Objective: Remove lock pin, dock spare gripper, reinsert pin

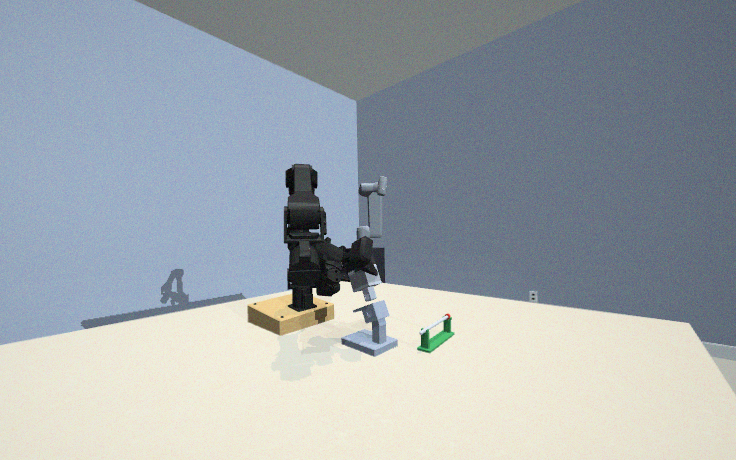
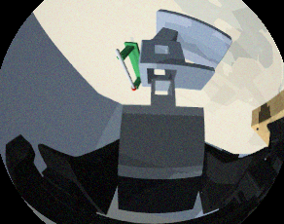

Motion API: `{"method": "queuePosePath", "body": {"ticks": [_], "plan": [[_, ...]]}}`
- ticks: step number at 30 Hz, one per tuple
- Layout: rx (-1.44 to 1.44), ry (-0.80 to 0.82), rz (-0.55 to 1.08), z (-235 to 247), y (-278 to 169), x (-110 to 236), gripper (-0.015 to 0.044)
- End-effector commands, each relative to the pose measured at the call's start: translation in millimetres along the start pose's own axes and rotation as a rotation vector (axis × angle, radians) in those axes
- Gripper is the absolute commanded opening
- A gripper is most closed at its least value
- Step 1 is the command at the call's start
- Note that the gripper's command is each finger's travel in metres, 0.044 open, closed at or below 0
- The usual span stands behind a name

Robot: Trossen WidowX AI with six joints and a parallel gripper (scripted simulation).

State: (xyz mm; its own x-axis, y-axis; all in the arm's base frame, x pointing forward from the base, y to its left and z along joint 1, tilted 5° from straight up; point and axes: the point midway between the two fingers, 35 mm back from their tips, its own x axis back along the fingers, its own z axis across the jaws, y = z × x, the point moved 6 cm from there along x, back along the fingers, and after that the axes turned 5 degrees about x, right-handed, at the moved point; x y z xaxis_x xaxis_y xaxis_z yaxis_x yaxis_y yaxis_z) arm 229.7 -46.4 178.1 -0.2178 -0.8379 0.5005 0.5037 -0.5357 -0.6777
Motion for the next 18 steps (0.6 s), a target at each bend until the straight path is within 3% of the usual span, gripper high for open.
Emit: {"method": "queuePosePath", "body": {"ticks": [1, 18], "plan": [[-0.004, 0.008, 0.008, 0.0, 3.9, -4.2, 0.0000], [-0.004, 0.008, 0.008, -1.4, 22.9, -15.7, 0.0000]]}}
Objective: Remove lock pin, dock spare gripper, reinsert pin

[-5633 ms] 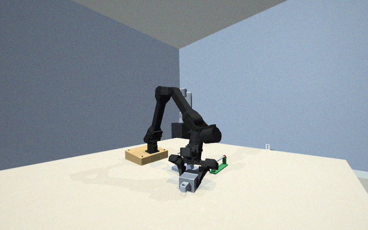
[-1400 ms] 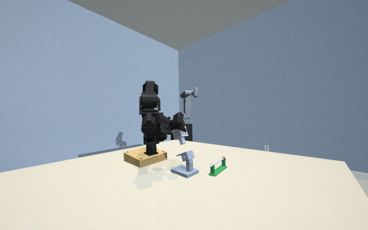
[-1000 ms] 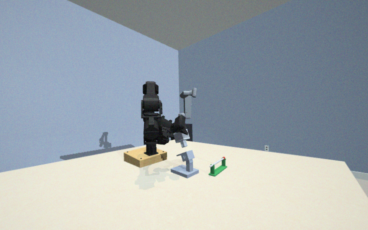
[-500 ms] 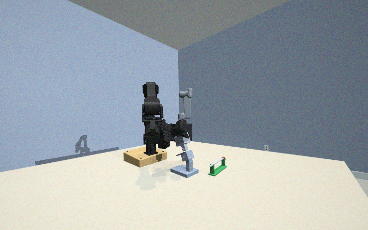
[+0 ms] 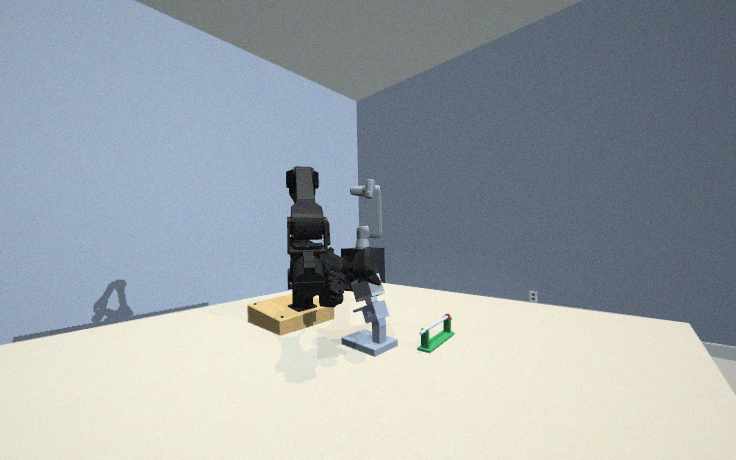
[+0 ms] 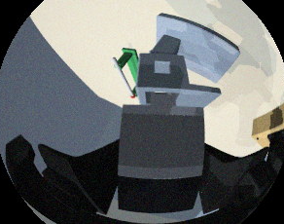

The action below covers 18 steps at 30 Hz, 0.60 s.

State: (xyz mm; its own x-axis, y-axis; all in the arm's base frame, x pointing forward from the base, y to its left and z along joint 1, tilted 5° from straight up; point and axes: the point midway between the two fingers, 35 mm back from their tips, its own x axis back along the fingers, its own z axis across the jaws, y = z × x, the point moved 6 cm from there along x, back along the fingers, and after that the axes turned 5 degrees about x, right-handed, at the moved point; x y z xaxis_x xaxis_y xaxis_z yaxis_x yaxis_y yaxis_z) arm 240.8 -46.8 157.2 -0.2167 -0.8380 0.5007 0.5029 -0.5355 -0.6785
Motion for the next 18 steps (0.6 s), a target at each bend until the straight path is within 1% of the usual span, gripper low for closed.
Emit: {"method": "queuePosePath", "body": {"ticks": [1, 11, 18], "plan": [[-0.003, 0.009, 0.007, 0.5, 4.0, -3.8, 0.0000], [-0.003, 0.009, 0.007, -0.4, 14.4, -10.2, 0.0000], [-0.005, 0.003, 0.004, -1.2, 12.2, -8.0, 0.0000]]}}
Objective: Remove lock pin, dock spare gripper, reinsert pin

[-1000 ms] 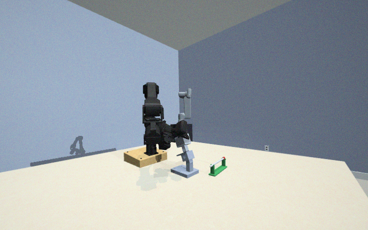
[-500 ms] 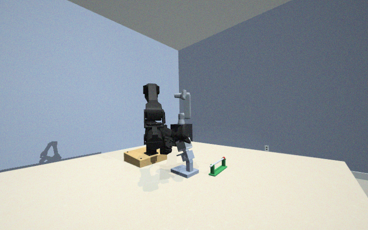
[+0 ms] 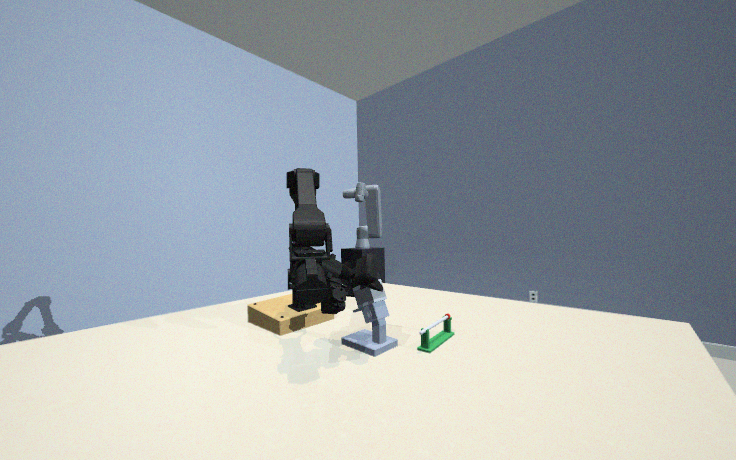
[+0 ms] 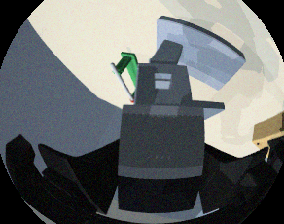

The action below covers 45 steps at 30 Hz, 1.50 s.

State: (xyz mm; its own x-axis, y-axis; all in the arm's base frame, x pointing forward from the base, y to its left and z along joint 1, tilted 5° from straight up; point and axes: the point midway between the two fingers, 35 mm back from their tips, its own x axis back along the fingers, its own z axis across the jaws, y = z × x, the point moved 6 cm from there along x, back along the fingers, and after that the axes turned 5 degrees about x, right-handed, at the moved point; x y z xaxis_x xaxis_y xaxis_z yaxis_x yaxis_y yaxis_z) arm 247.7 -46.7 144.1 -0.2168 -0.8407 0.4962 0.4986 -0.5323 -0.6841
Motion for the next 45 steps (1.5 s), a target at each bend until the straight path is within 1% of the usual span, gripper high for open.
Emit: {"method": "queuePosePath", "body": {"ticks": [1, 5, 22, 45], "plan": [[0.001, 0.000, -0.001, 0.1, -0.1, 0.1, 0.0000], [0.001, 0.000, -0.001, 0.1, -0.1, 0.1, 0.0000], [0.001, 0.000, -0.001, 0.1, -0.1, 0.1, 0.0440], [-0.019, 0.001, 0.016, 2.2, -38.7, 20.0, 0.0440]]}}
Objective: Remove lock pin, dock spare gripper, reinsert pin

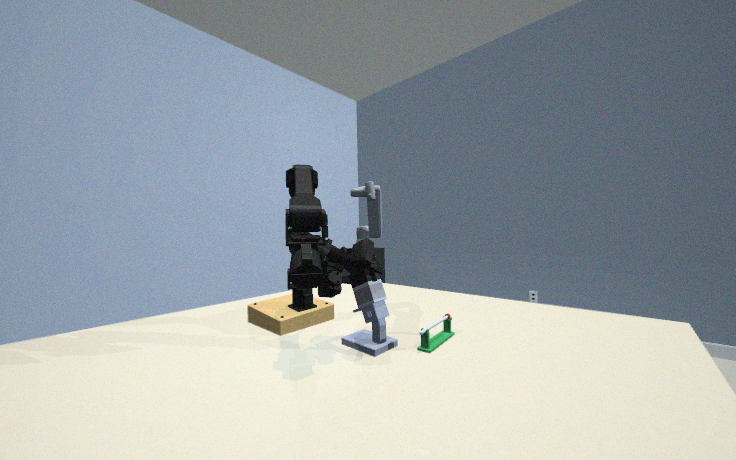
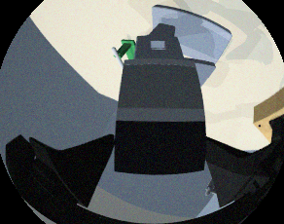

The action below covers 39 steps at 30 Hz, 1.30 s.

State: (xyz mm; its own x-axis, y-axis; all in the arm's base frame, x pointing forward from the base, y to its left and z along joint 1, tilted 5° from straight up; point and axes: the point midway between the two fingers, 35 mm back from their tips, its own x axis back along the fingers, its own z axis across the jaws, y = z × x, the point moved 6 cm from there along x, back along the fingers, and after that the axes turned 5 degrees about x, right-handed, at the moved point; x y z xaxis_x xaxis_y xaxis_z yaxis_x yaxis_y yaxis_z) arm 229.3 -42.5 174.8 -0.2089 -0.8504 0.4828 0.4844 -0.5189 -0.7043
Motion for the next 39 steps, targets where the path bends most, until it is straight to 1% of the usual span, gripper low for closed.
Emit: {"method": "queuePosePath", "body": {"ticks": [1, 12, 39], "plan": [[0.001, 0.000, -0.001, 0.7, -8.2, 5.1, 0.0440], [-0.012, 0.001, 0.007, 0.9, -27.1, 12.4, 0.0440], [-0.014, 0.056, -0.104, 13.6, -73.8, 27.3, 0.0440]]}}
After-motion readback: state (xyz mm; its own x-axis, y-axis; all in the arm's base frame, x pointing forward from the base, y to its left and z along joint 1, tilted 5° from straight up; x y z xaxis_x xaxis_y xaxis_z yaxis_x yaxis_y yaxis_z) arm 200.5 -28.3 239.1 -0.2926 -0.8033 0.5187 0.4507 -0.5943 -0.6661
